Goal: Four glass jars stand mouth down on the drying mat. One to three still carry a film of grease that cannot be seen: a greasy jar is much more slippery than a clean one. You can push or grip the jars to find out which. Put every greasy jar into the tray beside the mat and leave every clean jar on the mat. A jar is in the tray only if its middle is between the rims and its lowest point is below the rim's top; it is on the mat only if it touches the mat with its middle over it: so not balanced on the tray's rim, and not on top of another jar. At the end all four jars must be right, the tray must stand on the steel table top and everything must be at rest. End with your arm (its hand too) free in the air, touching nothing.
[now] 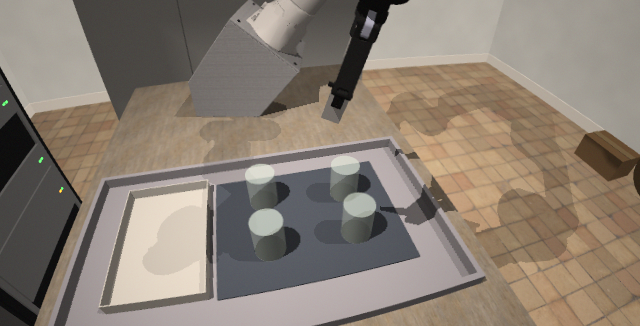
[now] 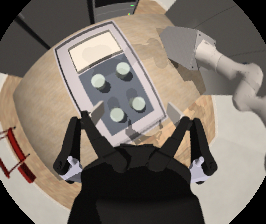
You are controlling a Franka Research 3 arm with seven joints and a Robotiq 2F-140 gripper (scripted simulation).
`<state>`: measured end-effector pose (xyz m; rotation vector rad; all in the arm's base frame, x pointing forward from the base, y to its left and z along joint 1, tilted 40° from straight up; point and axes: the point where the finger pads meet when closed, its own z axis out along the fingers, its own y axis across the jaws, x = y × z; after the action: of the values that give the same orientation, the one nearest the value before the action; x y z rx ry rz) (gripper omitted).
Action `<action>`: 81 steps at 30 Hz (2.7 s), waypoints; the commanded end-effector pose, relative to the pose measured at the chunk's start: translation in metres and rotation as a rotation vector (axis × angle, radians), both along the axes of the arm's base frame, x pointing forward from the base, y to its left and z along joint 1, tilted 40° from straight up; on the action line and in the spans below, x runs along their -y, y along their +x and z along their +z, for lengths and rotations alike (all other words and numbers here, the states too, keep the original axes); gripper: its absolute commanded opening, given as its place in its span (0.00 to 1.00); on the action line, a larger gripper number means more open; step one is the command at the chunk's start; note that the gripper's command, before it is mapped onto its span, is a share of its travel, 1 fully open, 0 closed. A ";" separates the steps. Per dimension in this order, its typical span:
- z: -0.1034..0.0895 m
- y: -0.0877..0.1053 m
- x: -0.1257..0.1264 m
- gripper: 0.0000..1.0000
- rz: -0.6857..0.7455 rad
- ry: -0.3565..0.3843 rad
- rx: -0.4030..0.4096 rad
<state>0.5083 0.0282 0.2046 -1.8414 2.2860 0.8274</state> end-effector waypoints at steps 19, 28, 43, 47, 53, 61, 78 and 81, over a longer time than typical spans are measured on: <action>-0.044 -0.006 -0.008 1.00 -0.335 0.044 -0.129; -0.044 -0.006 -0.008 1.00 -0.335 0.044 -0.129; -0.070 -0.009 -0.014 1.00 -0.532 0.069 -0.203; -0.082 -0.009 -0.016 1.00 -0.636 0.077 -0.238; -0.082 -0.009 -0.016 1.00 -0.636 0.077 -0.238; -0.092 -0.010 -0.018 1.00 -0.730 0.084 -0.271; -0.109 -0.006 -0.021 1.00 -0.925 0.087 -0.331; -0.109 -0.006 -0.021 1.00 -0.925 0.087 -0.331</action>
<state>0.4987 0.0522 0.0960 -0.5368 2.7619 1.0522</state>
